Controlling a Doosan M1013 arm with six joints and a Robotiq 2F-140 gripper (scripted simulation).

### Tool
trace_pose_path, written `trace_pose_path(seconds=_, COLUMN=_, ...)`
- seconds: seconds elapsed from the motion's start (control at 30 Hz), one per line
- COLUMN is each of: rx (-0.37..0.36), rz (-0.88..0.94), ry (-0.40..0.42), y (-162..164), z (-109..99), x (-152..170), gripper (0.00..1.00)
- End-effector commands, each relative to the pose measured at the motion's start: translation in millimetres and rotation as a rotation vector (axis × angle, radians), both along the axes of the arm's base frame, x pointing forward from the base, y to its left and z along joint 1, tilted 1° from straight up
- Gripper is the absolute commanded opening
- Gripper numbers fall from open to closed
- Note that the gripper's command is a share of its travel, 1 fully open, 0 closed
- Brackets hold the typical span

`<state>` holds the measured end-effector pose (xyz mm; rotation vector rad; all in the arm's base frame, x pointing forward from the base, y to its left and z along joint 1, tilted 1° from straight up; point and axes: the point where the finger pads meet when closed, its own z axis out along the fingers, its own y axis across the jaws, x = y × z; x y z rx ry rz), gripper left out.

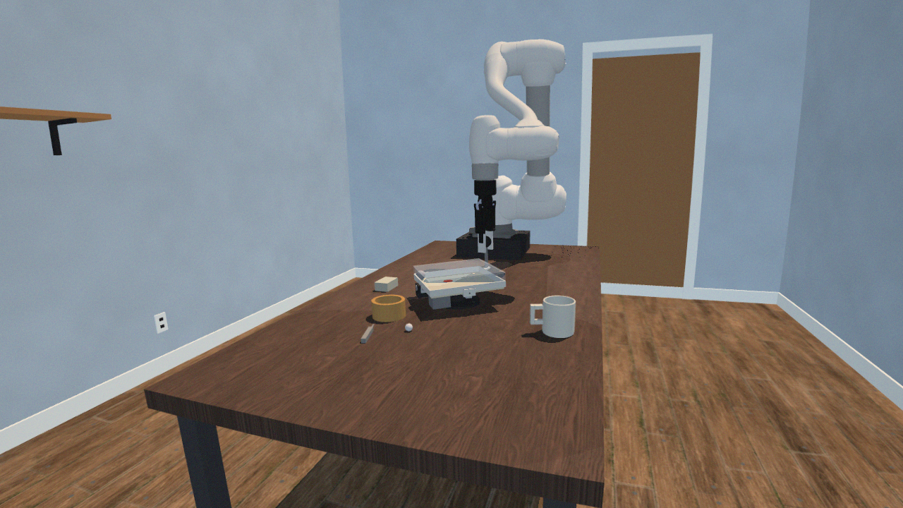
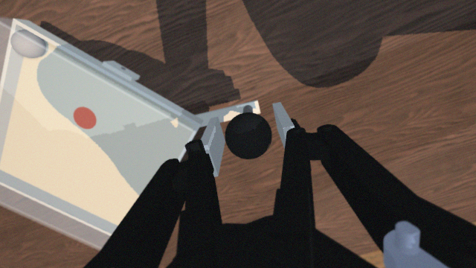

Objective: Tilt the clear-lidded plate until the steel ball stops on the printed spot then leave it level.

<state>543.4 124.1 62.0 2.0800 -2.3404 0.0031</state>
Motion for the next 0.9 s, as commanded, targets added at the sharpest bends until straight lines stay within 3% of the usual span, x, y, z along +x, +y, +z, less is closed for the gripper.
trace_pose_path(seconds=0.0, rx=0.0, rz=0.0, ry=0.0, y=0.0, z=0.1, x=0.0, gripper=0.36)
trace_pose_path(seconds=0.07, rx=0.0, rz=0.0, ry=0.0, y=0.0, z=0.1, x=0.0, gripper=0.36)
trace_pose_path(seconds=0.1, rx=0.0, rz=0.0, ry=0.0, y=0.0, z=0.1, x=0.0, gripper=0.0)
trace_pose_path(seconds=0.87, rx=0.0, rz=0.0, ry=0.0, y=0.0, z=0.1, x=0.0, gripper=0.0)
